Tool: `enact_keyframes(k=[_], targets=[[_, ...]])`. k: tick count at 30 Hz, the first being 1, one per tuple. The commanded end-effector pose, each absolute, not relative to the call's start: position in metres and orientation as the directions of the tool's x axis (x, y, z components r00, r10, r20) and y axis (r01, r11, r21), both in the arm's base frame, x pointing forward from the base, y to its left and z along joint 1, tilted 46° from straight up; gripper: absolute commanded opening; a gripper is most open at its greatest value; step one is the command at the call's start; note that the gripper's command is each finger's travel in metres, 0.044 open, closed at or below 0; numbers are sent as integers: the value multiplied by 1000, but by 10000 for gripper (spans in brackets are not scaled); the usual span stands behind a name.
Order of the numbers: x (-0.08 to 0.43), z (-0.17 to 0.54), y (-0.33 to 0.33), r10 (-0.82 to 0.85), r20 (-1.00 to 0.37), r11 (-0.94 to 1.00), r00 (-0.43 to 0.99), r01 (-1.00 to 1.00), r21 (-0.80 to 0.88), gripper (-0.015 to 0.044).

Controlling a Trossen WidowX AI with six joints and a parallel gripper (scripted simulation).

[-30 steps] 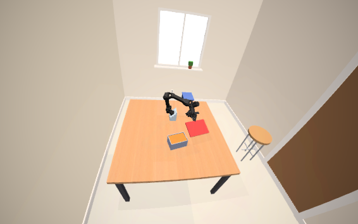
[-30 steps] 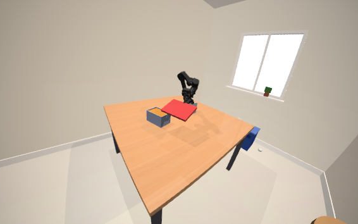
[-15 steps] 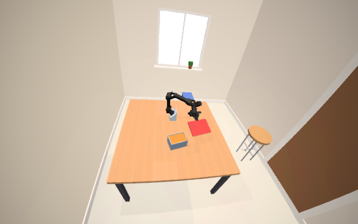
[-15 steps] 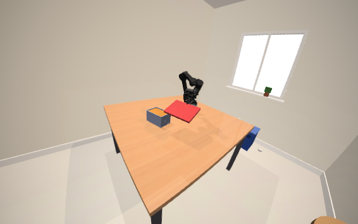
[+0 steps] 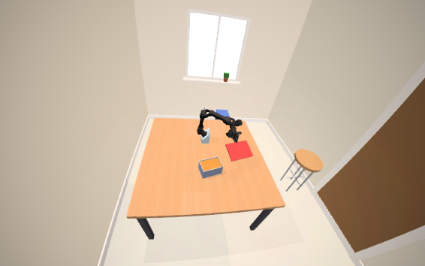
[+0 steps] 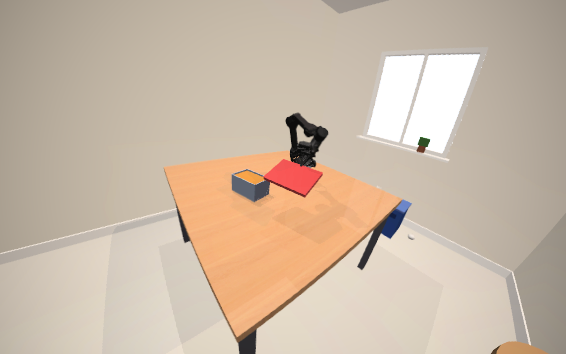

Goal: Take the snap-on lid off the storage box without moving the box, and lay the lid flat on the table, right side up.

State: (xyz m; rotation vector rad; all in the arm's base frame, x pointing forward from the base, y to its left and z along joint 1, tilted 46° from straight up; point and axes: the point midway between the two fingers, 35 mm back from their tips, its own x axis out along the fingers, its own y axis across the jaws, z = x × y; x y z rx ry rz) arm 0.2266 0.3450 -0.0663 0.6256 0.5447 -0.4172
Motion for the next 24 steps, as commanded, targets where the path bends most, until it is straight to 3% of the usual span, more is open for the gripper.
enact_keyframes(k=[1,24], targets=[[224,-67,353,-192,-584,733,789,511,449,0],[227,-81,335,-192,-584,734,789,511,448,0]])
